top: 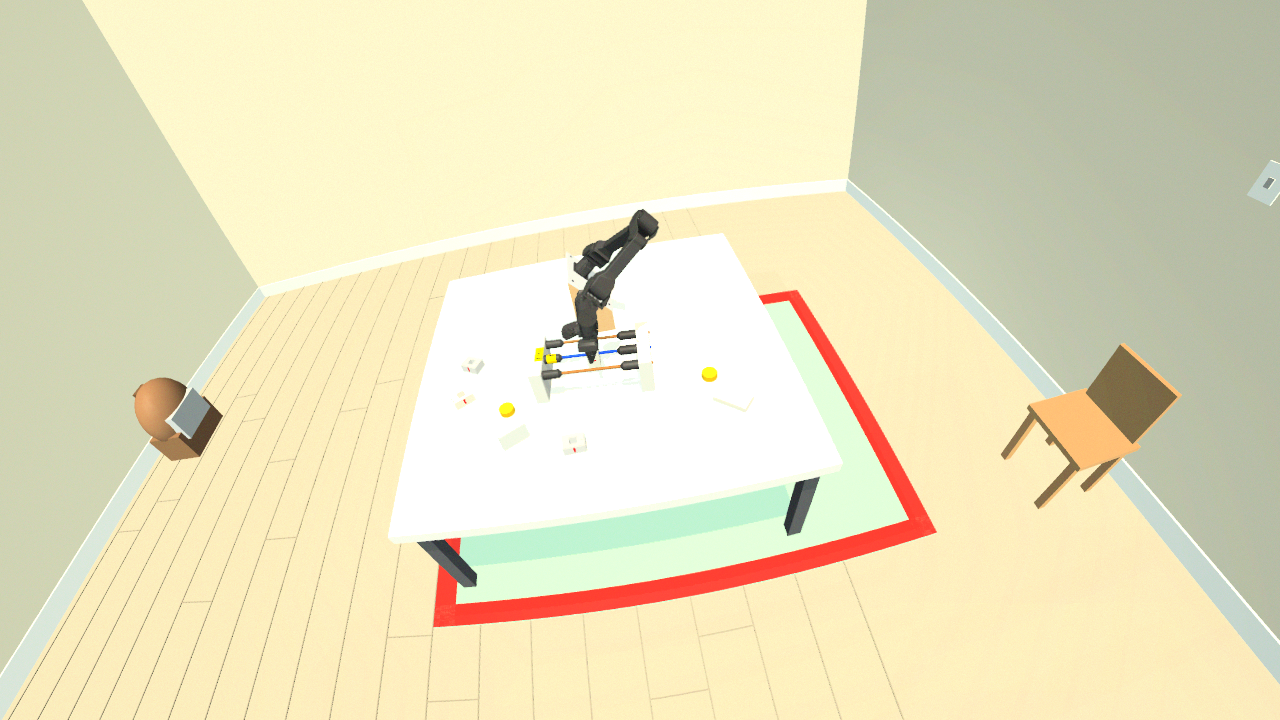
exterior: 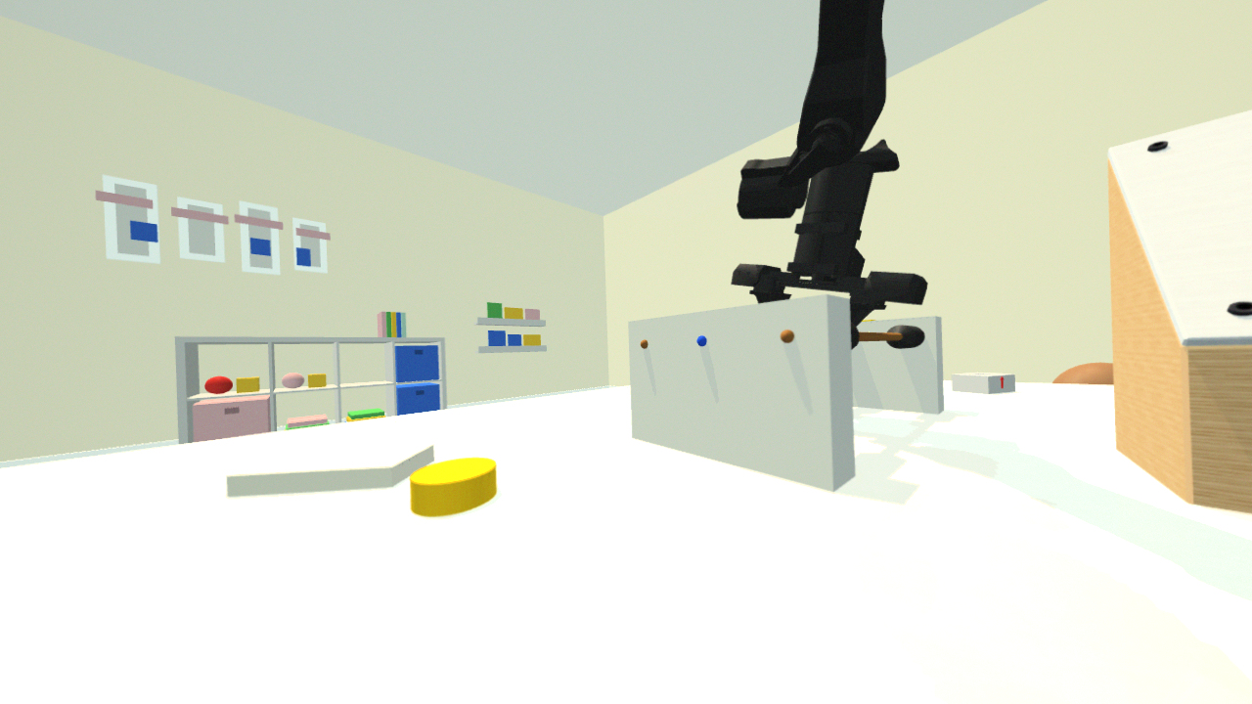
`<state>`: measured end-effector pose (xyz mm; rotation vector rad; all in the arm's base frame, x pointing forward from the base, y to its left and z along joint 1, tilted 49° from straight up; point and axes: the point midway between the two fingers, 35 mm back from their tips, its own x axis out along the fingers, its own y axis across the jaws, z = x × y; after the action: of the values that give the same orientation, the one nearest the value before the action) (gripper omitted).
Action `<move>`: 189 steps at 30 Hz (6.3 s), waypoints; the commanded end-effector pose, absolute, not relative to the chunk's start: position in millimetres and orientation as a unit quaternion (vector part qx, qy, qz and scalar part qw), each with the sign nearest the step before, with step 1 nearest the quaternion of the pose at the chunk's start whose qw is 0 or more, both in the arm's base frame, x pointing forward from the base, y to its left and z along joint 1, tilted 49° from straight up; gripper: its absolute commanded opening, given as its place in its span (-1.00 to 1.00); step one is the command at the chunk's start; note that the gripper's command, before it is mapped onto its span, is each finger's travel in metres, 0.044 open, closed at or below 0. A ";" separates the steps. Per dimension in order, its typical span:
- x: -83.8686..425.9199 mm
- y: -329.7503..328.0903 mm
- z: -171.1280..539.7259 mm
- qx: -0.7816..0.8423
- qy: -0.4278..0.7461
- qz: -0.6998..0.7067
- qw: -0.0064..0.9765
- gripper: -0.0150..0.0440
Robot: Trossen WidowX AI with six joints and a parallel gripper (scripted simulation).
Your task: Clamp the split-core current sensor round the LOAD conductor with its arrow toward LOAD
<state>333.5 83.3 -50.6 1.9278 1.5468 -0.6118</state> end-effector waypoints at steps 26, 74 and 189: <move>335.9 84.2 -50.4 0.725 0.579 -0.226 0.297 0.40; 336.3 84.0 -50.4 0.726 0.578 -0.226 0.297 -0.01; 334.9 83.0 -50.4 0.710 0.597 -0.238 0.287 -0.49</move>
<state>335.9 83.0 -50.3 1.8937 1.5959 -0.6310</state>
